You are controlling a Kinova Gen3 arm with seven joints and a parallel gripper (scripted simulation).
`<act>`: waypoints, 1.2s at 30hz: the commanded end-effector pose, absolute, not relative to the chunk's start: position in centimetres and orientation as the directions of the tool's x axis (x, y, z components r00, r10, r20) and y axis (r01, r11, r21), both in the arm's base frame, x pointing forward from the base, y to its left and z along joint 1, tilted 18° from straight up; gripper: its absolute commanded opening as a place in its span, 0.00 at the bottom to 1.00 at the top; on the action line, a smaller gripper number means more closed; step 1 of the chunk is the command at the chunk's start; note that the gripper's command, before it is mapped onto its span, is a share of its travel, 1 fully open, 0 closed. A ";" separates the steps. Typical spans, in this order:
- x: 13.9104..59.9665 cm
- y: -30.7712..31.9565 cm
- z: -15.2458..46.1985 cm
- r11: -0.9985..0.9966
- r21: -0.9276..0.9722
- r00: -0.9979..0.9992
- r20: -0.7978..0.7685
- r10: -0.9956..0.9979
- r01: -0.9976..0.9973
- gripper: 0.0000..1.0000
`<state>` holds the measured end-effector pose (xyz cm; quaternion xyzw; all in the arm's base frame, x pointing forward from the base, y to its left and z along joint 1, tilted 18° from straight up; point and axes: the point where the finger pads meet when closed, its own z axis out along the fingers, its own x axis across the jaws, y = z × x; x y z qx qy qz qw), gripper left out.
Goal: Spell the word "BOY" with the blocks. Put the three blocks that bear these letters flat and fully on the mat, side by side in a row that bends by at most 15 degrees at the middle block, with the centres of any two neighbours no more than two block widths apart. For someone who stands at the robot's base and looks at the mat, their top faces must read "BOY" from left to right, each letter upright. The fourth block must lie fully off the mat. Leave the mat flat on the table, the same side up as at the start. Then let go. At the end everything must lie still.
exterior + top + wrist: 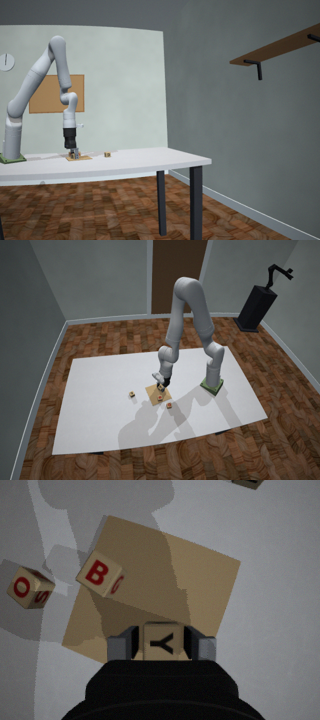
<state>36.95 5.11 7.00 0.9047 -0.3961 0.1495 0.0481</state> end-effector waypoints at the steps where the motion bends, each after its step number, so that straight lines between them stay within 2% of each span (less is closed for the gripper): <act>1: 37.0 5.1 7.0 -0.682 -0.033 0.641 0.309 -0.702 -0.731 0.87; 4: 37.0 5.1 7.0 -0.682 -0.033 0.641 0.309 -0.702 -0.731 0.87; 5: 37.0 5.1 7.0 -0.682 -0.033 0.641 0.309 -0.702 -0.731 0.57; 36: 37.0 5.1 7.0 -0.682 -0.033 0.641 0.309 -0.702 -0.731 0.57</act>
